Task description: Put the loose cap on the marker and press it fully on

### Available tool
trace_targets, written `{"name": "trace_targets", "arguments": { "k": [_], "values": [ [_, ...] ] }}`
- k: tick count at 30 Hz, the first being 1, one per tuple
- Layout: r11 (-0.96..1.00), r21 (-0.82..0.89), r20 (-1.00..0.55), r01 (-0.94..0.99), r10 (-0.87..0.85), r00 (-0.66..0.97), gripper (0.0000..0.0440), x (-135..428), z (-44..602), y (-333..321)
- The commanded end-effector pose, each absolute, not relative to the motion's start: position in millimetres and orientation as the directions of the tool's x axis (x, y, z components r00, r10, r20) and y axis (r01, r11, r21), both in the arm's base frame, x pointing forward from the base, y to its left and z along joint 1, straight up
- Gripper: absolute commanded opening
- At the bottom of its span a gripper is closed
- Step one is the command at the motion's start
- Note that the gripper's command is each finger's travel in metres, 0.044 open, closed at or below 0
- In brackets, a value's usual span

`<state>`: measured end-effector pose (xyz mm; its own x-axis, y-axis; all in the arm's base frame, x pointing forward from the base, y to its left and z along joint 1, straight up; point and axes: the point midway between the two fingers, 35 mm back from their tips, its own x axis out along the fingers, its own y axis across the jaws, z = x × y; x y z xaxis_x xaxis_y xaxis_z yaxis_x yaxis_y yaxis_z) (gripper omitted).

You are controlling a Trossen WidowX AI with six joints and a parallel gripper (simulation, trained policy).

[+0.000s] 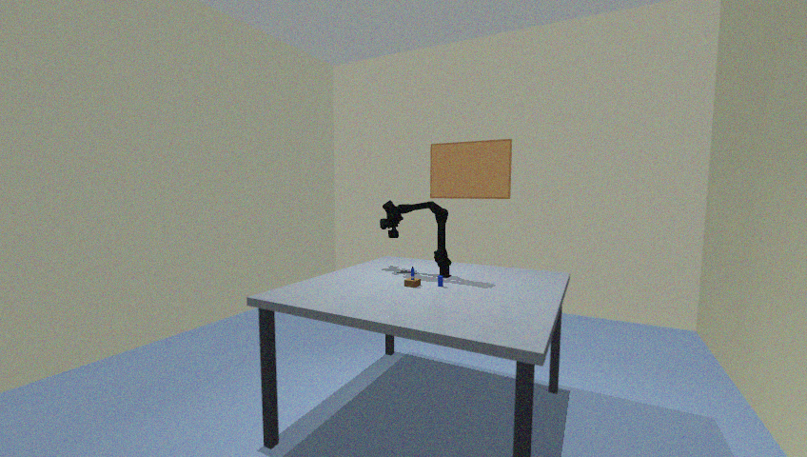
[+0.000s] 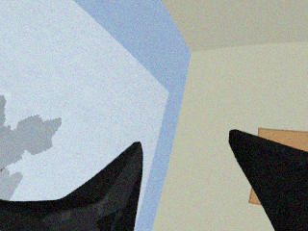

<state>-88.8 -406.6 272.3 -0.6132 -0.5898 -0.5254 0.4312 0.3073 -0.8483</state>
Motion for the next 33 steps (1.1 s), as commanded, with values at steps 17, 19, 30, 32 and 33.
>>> {"name": "trace_targets", "arguments": {
  "k": [17, 19, 30, 32, 33],
  "values": [
    [0.322, -0.789, -0.584, 0.523, -0.655, -0.478, 0.0295, -19.3, 246.8, -412.9],
    [0.324, -0.782, -0.590, 0.532, -0.661, -0.464, 0.0296, -11.9, 244.8, -413.0],
    [0.340, -0.737, -0.618, 0.583, -0.687, -0.381, 0.0297, 29.7, 234.3, -411.3],
    [0.344, -0.728, -0.624, 0.592, -0.691, -0.365, 0.0298, 37.4, 232.5, -410.5],
    [0.346, -0.724, -0.626, 0.597, -0.693, -0.358, 0.0298, 41.2, 231.6, -410.1]
  ]
}}
